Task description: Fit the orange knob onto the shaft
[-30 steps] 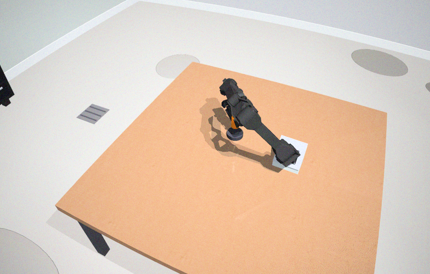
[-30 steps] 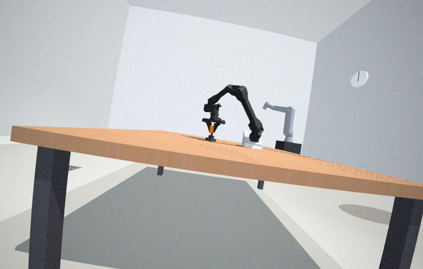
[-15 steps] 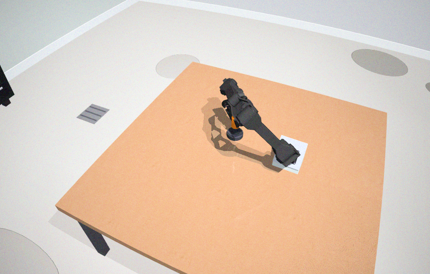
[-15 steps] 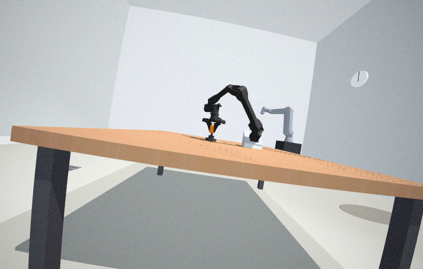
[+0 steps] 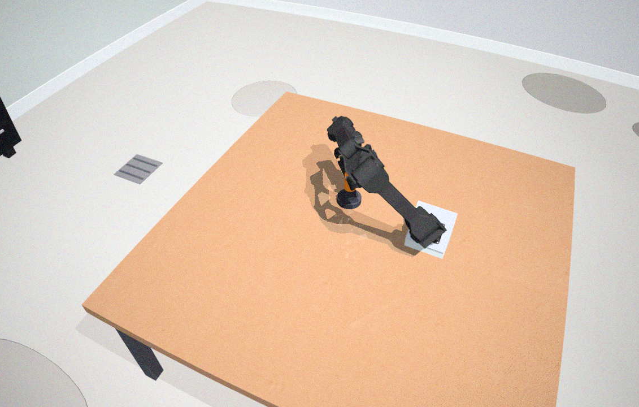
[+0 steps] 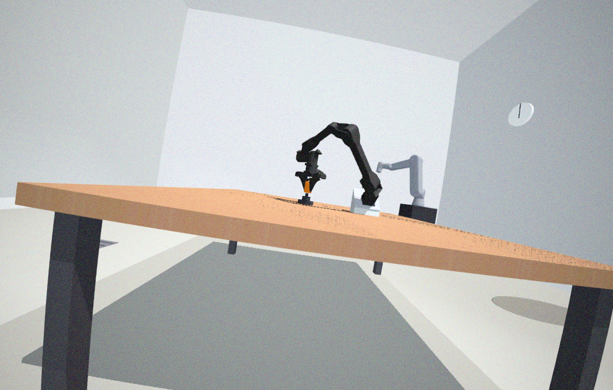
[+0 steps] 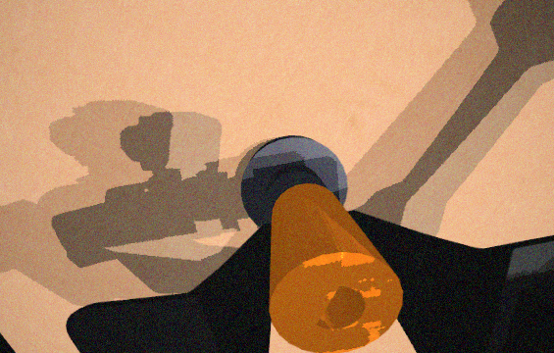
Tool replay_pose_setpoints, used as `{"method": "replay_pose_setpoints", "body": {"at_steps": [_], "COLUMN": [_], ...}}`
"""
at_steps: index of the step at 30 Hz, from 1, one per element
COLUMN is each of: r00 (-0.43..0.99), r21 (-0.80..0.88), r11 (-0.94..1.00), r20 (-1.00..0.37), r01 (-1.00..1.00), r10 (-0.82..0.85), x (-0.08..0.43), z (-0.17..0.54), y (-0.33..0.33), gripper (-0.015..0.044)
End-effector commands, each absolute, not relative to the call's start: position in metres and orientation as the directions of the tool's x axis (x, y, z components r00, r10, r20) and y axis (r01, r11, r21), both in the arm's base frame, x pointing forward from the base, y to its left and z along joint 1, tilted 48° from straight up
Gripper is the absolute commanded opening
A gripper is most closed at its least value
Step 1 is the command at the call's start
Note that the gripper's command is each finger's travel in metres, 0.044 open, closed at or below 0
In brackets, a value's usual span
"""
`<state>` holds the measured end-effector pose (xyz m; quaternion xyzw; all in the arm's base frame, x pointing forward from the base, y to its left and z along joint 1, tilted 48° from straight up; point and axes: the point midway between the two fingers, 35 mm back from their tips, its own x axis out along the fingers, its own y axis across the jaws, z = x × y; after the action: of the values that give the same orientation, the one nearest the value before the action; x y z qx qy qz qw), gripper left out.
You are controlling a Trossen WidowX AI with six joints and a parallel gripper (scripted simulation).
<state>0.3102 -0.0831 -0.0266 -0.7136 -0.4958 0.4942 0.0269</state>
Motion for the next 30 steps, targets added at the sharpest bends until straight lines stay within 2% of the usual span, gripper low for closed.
{"method": "replay_pose_setpoints", "body": {"at_steps": [1, 30], "r00": [0.024, 0.024], "r21": [-0.526, -0.526], "r11": [-0.513, -0.513], "r20": [-0.682, -0.681], "r01": [0.678, 0.678], "r10": [0.731, 0.731], "x": [0.3114, 0.3136], "z": [-0.0274, -0.0305], "y": [-0.0845, -0.0821], "gripper": [0.0000, 0.0000]}}
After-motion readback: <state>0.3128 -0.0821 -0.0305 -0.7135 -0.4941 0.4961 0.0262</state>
